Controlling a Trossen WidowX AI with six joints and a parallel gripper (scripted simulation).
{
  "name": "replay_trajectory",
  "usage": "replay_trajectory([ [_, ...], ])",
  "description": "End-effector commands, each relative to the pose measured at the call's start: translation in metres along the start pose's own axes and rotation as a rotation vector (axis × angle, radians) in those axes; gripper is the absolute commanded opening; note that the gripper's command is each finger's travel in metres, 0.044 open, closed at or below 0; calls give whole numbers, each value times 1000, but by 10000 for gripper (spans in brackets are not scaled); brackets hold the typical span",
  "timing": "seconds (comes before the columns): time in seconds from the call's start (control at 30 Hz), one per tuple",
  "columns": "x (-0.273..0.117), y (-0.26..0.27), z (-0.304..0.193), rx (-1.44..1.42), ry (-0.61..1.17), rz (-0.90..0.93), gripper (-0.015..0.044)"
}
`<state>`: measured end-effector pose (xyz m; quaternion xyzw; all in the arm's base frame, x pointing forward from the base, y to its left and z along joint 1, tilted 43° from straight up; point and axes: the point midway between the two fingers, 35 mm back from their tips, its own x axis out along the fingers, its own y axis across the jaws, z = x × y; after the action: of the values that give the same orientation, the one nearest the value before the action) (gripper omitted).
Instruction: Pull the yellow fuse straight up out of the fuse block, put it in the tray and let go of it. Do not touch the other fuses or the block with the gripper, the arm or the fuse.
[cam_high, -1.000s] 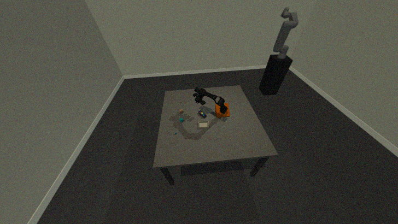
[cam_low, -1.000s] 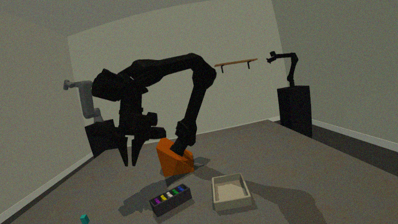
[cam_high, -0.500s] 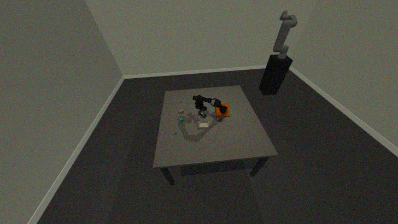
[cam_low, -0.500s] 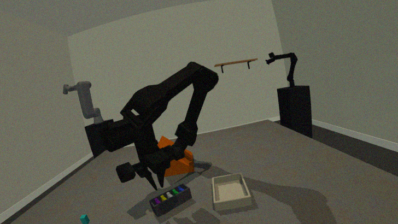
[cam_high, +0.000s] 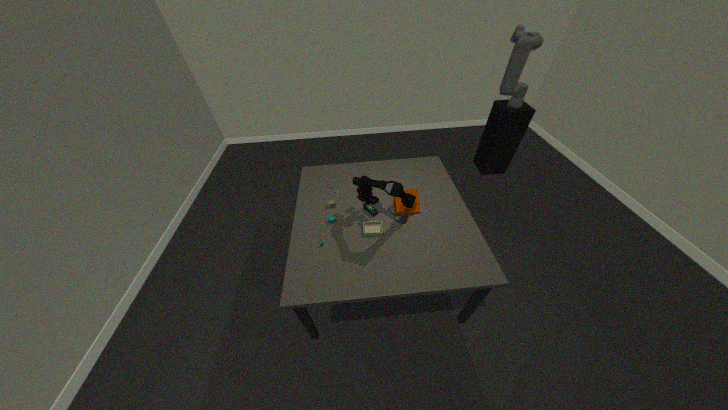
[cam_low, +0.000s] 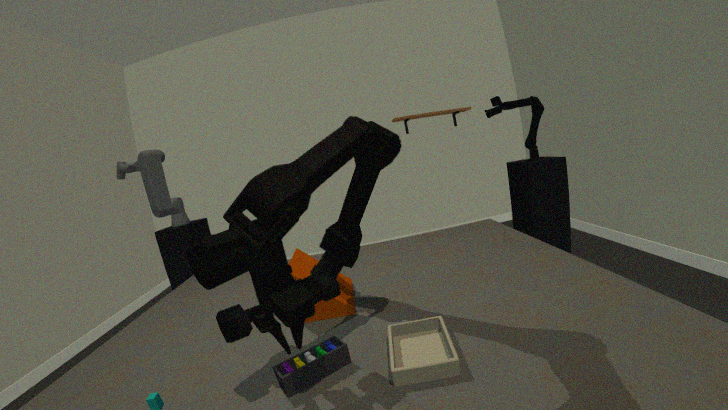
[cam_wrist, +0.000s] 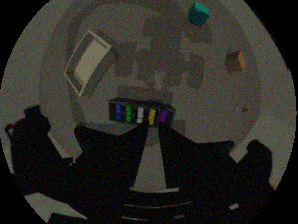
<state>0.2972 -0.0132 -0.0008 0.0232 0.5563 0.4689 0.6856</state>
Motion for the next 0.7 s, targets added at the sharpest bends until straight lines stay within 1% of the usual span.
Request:
replay_trajectory([
  [0.0, 5, 1, -1, 5, -2, 3, 74],
  [0.67, 20, 3, -1, 5, -3, 3, 74],
])
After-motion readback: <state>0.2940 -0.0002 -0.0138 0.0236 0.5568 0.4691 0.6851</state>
